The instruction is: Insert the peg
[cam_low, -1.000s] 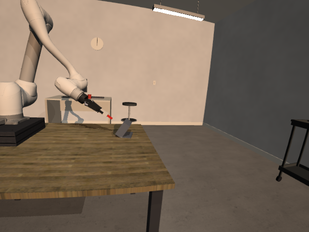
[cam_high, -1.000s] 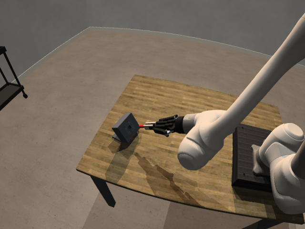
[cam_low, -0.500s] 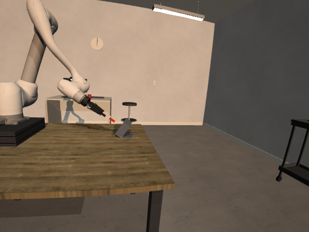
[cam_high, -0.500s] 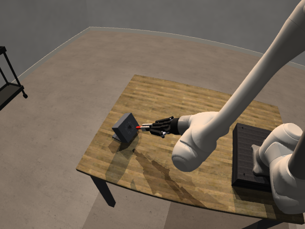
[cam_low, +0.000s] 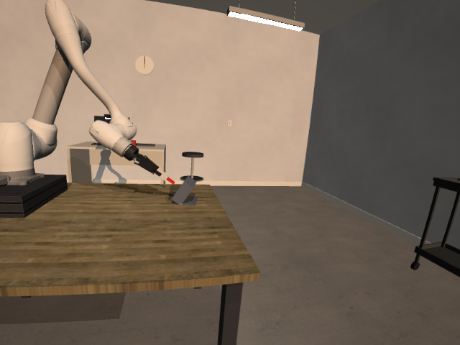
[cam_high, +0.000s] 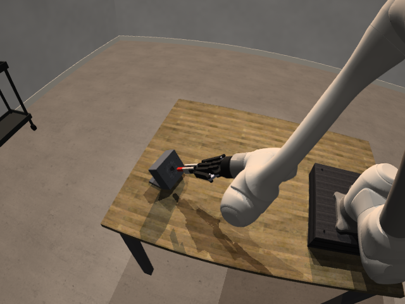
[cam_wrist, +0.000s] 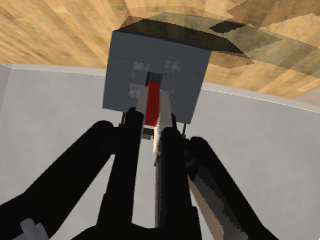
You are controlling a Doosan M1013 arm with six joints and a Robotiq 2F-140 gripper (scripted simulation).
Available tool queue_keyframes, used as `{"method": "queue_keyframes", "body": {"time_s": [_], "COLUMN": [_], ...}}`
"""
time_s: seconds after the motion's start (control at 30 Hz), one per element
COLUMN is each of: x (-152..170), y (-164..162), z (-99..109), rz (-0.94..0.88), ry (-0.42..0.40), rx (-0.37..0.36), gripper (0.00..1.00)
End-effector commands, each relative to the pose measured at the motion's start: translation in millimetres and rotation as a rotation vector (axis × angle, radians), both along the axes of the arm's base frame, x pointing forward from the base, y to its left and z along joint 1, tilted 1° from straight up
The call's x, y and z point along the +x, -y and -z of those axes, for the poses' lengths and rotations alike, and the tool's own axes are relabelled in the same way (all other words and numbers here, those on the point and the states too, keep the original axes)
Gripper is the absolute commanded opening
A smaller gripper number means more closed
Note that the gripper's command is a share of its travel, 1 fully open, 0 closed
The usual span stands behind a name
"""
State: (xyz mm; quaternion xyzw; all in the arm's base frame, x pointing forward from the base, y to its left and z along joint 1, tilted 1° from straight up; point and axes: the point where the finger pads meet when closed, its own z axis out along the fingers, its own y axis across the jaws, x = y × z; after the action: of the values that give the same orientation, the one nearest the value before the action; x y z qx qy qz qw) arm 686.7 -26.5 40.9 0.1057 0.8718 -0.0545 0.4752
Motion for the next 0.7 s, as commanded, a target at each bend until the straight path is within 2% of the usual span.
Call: {"method": "queue_keyframes", "body": {"time_s": [0.0,0.67], "x": [7,18], "y": [2,4], "z": [-2,4], "rz": [0.002,0.002], "ry": [0.008,0.008], "rx": [0.001,0.001], "gripper": [0.0,0.0]}}
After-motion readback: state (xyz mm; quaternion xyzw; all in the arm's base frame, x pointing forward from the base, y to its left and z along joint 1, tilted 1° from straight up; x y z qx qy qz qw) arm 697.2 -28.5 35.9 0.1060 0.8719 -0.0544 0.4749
